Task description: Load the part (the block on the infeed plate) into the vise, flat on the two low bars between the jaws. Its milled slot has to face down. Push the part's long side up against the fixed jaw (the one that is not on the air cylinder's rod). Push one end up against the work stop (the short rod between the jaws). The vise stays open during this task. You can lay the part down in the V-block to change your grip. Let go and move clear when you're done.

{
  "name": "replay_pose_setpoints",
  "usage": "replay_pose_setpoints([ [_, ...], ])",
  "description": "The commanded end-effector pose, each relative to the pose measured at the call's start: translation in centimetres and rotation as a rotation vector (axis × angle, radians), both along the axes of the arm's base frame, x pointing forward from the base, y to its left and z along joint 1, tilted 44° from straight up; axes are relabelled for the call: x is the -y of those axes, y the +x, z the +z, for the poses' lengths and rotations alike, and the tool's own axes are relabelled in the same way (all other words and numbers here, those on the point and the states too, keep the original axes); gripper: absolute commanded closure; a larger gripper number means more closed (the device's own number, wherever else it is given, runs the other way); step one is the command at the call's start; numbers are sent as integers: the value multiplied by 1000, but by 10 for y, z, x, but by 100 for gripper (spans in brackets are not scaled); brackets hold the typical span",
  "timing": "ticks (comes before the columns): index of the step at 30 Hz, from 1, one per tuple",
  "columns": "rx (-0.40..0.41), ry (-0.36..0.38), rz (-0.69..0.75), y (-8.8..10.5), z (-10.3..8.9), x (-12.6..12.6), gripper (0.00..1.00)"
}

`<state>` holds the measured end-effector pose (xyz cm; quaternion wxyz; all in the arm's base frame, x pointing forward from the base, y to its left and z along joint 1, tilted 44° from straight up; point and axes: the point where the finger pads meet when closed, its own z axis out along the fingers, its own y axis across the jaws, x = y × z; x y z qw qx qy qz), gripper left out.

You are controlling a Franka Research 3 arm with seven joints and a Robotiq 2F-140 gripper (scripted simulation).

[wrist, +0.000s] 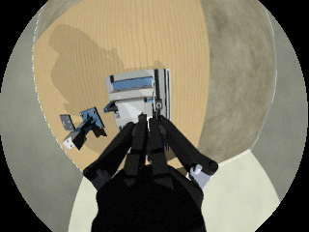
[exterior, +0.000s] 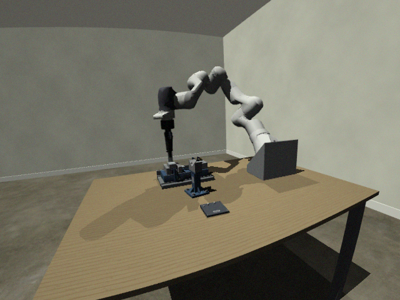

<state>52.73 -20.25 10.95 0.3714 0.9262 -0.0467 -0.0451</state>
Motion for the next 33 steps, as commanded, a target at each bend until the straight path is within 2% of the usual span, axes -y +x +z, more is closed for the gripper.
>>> replay_pose_setpoints([
  [1, 4, 4, 0, 1, -2, -3, 100],
  [20, 4, 4, 0, 1, 1, 0, 100],
  [33, 4, 4, 0, 0, 16, 15, 100],
])
